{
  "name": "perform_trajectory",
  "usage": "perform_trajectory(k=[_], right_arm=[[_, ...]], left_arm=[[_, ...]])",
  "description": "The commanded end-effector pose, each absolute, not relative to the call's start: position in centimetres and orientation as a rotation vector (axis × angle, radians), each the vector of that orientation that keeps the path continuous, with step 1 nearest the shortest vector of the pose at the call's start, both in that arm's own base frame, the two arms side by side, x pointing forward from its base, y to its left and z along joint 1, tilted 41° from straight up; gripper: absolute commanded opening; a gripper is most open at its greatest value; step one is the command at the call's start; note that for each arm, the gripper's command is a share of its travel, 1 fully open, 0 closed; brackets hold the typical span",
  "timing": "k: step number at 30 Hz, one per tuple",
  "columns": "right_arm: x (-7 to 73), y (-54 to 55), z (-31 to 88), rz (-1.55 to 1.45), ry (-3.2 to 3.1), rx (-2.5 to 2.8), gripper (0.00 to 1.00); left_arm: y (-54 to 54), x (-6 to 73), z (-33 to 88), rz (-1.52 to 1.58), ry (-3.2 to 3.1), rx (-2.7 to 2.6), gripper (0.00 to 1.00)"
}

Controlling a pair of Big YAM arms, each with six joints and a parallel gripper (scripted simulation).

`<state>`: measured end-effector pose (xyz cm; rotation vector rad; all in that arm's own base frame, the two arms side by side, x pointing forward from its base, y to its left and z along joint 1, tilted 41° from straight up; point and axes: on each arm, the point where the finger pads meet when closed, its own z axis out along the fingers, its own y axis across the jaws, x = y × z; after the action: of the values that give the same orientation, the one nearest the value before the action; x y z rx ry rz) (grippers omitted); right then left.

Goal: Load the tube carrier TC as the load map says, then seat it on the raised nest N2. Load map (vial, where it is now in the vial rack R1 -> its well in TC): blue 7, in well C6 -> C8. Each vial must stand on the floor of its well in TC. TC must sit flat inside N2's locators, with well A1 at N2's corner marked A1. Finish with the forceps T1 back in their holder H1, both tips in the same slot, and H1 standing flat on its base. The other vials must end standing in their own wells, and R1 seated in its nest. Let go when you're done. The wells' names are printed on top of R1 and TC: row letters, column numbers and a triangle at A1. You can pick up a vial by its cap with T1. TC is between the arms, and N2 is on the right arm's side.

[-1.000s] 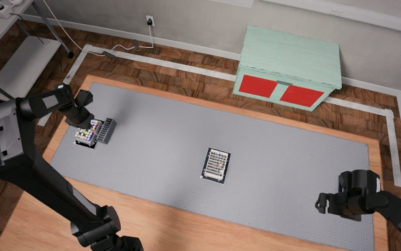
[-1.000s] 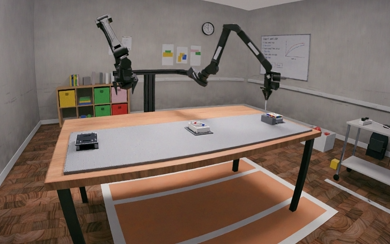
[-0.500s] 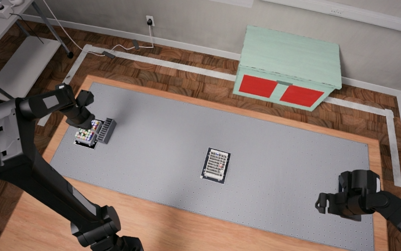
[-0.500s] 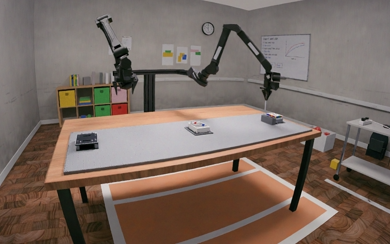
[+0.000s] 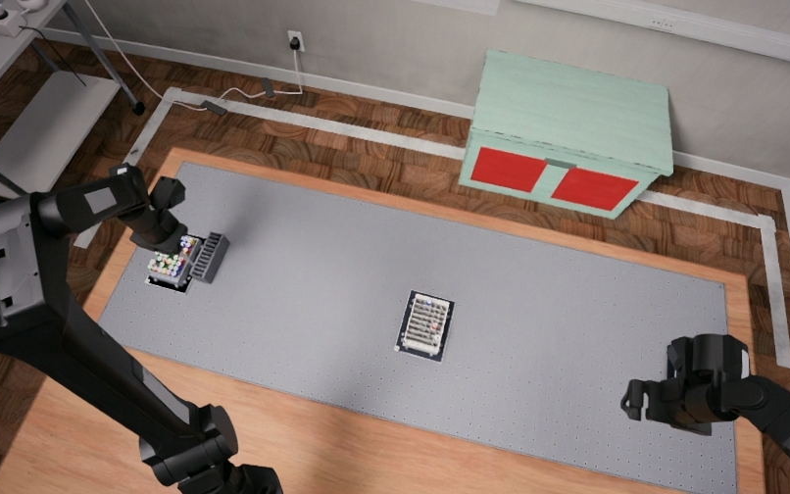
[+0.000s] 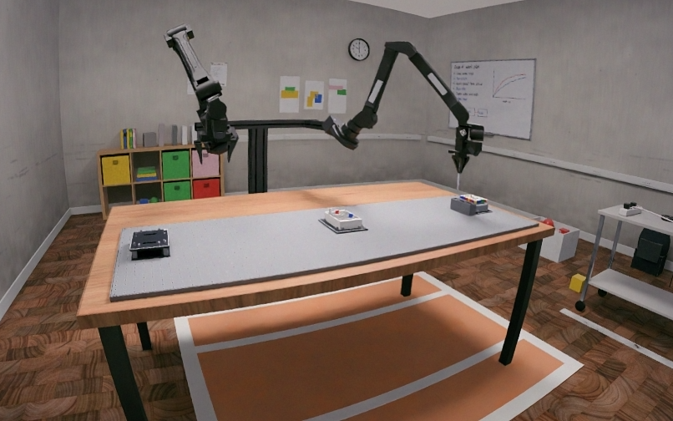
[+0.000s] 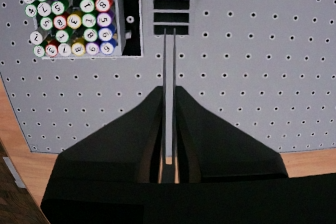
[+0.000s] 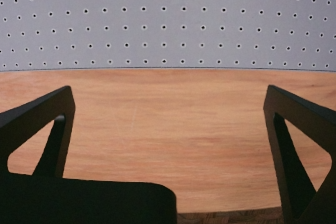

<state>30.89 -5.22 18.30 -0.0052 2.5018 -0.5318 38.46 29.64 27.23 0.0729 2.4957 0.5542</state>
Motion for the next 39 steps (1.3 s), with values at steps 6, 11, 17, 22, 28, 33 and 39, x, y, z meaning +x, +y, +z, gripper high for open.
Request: perform_trajectory(k=[6, 11, 17, 22, 28, 33, 39], right_arm=[[31.4, -5.1, 19.3, -0.523, 2.478, 0.006, 1.0], [31.4, -5.1, 19.3, -0.523, 2.478, 0.006, 1.0], [31.4, -5.1, 19.3, -0.523, 2.478, 0.006, 1.0], [31.4, -5.1, 19.3, -0.523, 2.478, 0.006, 1.0], [31.4, -5.1, 19.3, -0.523, 2.478, 0.006, 1.0], [31.4, -5.1, 19.3, -0.523, 2.478, 0.006, 1.0], [31.4, -5.1, 19.3, -0.523, 2.478, 0.006, 1.0]], left_arm=[[29.2, 39.3, 26.2, 0.539, 2.502, 0.08, 0.07], [29.2, 39.3, 26.2, 0.538, 2.503, 0.081, 0.07], [29.4, 39.6, 27.0, 0.549, 2.489, 0.081, 0.07], [29.5, 39.7, 27.1, 0.552, 2.484, 0.081, 0.07], [29.5, 39.7, 27.2, 0.553, 2.483, 0.081, 0.07], [29.5, 39.7, 27.3, 0.555, 2.481, 0.081, 0.07], [29.6, 39.8, 27.4, 0.557, 2.478, 0.081, 0.07]])
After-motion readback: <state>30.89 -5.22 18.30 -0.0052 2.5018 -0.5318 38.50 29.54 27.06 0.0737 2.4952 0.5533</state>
